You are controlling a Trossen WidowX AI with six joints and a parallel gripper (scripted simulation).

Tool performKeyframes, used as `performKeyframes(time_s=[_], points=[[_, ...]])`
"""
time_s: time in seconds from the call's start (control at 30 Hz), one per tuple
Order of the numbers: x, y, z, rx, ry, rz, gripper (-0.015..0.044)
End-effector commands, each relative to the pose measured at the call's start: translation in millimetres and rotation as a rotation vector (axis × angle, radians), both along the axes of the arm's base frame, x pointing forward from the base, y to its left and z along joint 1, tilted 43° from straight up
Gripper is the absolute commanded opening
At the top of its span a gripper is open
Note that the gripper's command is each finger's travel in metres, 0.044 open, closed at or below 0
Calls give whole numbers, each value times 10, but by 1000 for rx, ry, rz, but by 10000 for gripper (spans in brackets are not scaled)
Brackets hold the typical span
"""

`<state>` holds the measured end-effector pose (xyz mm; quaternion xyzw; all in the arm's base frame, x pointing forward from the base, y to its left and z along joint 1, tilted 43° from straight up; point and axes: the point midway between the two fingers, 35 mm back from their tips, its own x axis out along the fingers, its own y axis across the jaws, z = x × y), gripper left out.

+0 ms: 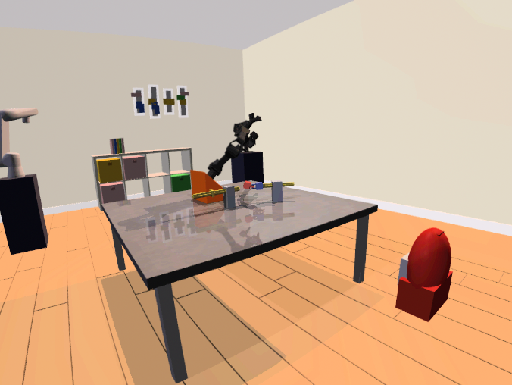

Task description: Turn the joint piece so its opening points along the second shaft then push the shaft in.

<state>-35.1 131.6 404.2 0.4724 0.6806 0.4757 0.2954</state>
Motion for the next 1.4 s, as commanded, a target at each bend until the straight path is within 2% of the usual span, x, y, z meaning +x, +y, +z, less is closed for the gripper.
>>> performKeyframes(time_s=[0.0, 0.03, 0.27, 0.73, 1.37], points=[[0, 0, 0, 0, 0, 0, 426], [0, 0, 0, 0, 0, 0, 440], [-27, 94, -116, -17, -112, -96, 440], [11, 358, -442, -95, -539, -250, 440], [512, 712, -1082, -441, -1055, -326, 440]])
